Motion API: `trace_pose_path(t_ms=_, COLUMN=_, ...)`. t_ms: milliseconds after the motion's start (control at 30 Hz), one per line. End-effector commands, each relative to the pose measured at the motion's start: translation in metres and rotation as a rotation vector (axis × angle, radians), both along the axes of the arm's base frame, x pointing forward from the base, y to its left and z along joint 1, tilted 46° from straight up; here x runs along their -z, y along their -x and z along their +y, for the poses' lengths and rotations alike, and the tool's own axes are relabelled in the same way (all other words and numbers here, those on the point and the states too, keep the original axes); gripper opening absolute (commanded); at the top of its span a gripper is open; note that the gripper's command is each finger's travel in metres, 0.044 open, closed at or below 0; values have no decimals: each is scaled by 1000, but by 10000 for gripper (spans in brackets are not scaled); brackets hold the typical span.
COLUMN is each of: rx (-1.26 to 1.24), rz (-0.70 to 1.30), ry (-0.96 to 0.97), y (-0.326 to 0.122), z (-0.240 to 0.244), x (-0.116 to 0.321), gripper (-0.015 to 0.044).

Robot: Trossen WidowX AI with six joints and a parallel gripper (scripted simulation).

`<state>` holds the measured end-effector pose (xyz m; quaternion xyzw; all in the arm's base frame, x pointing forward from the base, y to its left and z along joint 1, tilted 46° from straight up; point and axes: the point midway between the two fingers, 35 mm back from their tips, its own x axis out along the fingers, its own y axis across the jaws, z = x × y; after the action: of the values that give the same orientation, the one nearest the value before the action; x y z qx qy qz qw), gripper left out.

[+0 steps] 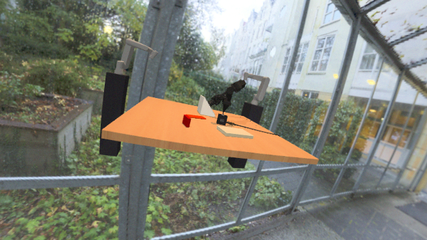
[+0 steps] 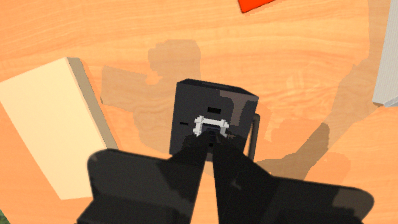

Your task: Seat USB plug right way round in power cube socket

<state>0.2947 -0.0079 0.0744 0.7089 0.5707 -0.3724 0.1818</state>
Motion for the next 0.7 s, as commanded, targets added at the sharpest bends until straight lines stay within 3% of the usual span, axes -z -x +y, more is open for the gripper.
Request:
trace_pose_path(t_ms=0, rx=-4, rz=0, ry=-5, y=0, z=3, x=1, gripper=0)
trace_pose_path(t_ms=133, rx=0, rz=0, ry=0, y=0, z=0, x=0, gripper=95)
trace_pose_path(t_ms=667, rx=0, rz=0, ry=0, y=0, z=0, x=0, gripper=95)
